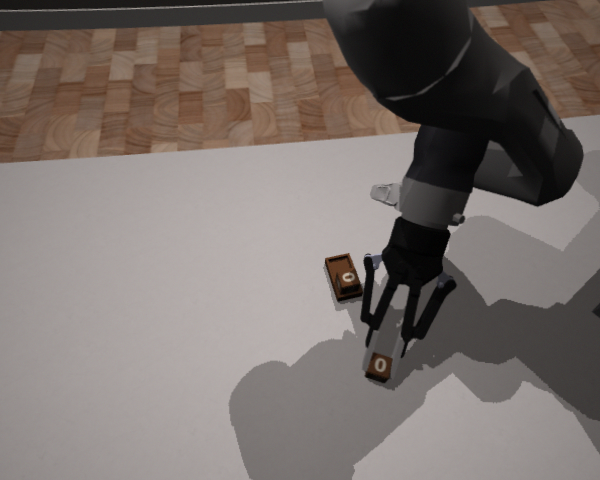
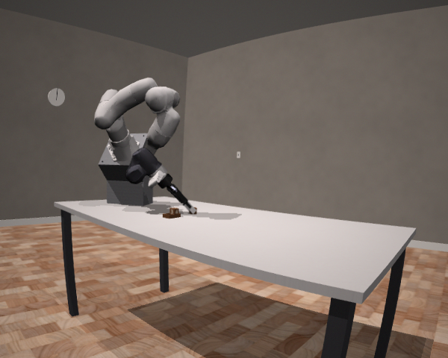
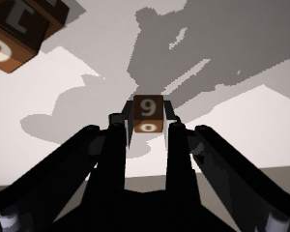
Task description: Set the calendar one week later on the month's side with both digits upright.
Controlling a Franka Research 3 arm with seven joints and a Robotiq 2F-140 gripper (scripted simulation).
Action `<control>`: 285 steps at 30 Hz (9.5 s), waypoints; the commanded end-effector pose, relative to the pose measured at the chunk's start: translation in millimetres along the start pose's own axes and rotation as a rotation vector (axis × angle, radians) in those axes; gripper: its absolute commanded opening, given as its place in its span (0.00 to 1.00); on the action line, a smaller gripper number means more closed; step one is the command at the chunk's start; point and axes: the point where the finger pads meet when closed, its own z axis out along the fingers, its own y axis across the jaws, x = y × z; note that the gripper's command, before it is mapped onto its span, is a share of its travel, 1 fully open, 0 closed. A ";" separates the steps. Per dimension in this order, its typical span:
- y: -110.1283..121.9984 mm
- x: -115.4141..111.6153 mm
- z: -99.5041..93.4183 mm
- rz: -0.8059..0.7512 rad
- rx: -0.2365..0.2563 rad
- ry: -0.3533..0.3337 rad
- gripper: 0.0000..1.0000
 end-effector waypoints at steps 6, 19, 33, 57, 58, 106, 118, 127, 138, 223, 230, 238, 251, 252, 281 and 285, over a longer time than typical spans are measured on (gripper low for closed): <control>1.6 -1.2 0.6 0.001 -0.003 -0.005 0.17; 1.6 -1.2 0.6 0.001 -0.003 -0.005 0.20; 1.6 -1.2 0.6 0.001 -0.003 -0.005 0.29; 1.6 -2.3 -0.5 0.001 -0.003 -0.005 0.41; 1.6 -2.9 -1.1 0.001 -0.003 -0.005 0.41; 0.2 -53.2 -45.8 -0.004 -0.002 0.224 0.41; 0.8 -56.1 -44.9 -0.003 -0.003 0.294 0.41; 1.0 -59.2 -45.2 -0.001 -0.003 0.504 0.41; 0.9 -62.1 -42.2 -0.001 -0.004 0.561 0.41; 31.2 -66.0 -42.9 -1.115 -0.555 0.678 1.00; 32.3 -66.1 -43.6 -1.253 -0.618 0.645 1.00; 32.9 -66.5 -44.4 -1.398 -0.680 0.606 1.00; 32.3 -67.2 -45.7 -1.638 -0.779 0.533 1.00; 32.3 -67.2 -45.7 -1.638 -0.779 0.533 1.00; 25.4 -69.9 -48.1 -2.141 -0.965 0.347 1.00; 24.0 -70.3 -48.3 -2.205 -0.986 0.321 1.00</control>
